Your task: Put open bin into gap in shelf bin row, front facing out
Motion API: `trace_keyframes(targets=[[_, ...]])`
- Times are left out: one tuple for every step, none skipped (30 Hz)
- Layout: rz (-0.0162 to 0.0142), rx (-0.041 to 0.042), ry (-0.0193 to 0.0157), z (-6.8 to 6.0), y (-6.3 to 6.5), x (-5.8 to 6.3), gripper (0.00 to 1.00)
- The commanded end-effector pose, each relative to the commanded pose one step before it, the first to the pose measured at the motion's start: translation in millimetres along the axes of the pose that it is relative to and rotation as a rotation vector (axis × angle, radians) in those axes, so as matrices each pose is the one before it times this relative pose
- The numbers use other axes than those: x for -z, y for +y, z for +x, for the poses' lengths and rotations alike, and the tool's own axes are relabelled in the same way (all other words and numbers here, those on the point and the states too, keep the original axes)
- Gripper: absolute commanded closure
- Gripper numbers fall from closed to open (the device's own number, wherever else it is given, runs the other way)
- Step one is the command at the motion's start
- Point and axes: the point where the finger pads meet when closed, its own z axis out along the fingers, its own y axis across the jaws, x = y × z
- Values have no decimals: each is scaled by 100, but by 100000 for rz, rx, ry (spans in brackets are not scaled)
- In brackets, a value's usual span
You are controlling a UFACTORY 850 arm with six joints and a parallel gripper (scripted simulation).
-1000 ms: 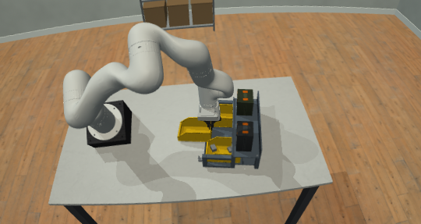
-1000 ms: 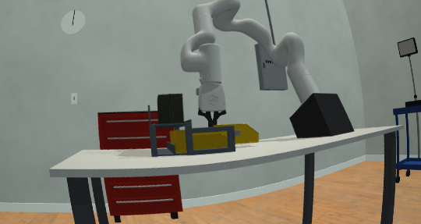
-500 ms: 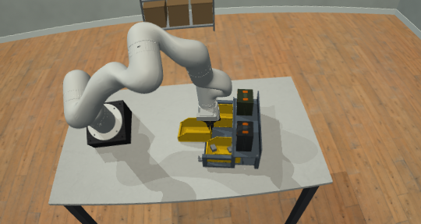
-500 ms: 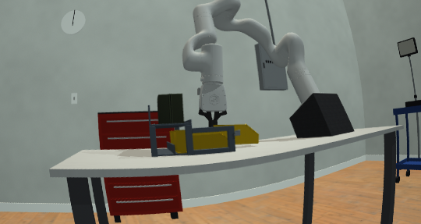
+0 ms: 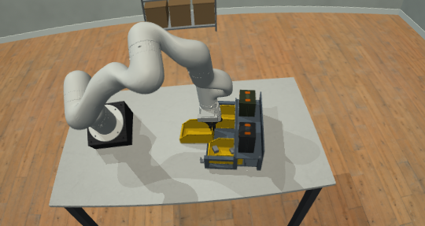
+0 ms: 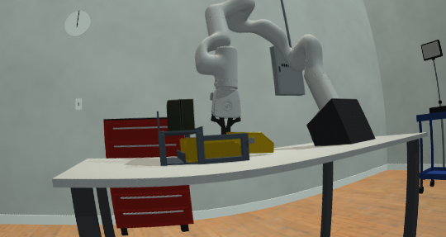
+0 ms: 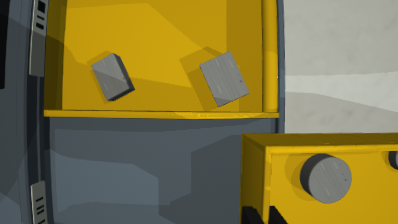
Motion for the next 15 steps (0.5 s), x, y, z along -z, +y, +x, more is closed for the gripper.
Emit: trace_keyframes(targets=[[1316,-105,-44,-12,-61,59,100],[0,0,0,0,0,0,100],[0,0,0,0,0,0,100],[0,0,0,0,0,0,100],[0,0,0,0,0,0,100],[0,0,0,0,0,0,100],[0,0,0,0,0,0,100],[0,0,0,0,0,0,100],[0,0,0,0,0,0,100],[0,0,0,0,0,0,100],[276,-6,1,0,20,-2,100],[309,2,0,0,23,-3,100],[309,2,0,0,23,-2,100],[309,2,0,0,23,-2,100],[309,2,0,0,23,-2,100]])
